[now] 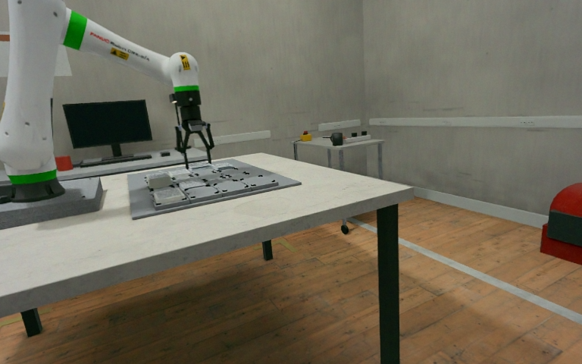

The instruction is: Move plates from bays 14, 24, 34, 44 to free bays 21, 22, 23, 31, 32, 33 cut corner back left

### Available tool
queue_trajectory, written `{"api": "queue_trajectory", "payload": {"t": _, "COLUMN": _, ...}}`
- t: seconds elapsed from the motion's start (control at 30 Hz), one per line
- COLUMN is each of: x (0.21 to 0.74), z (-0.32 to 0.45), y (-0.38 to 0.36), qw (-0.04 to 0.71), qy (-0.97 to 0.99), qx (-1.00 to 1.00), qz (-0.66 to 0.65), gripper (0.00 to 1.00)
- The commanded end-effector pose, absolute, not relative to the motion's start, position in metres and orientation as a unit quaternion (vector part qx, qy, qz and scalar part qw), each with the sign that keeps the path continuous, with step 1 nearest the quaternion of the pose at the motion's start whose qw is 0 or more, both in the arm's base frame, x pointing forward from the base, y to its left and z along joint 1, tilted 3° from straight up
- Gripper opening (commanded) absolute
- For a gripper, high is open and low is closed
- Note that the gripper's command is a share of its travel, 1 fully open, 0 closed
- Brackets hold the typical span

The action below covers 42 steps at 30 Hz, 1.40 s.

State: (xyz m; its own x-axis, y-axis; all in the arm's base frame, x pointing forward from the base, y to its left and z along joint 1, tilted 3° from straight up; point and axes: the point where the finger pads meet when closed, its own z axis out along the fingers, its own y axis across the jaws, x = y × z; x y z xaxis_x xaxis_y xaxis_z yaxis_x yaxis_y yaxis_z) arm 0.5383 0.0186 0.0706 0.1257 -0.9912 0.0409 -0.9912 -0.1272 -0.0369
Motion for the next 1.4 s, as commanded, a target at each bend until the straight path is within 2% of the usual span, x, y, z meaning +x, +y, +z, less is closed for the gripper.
{"api": "queue_trajectory", "payload": {"t": 0.0, "x": 0.539, "z": 0.071, "y": 0.025, "qw": 0.001, "qy": 0.661, "qx": -0.750, "qz": -0.028, "gripper": 0.10}}
{"api": "queue_trajectory", "payload": {"t": 1.37, "x": 0.548, "z": 0.068, "y": 0.124, "qw": 0.001, "qy": 0.661, "qx": -0.750, "qz": -0.028, "gripper": 0.10}}
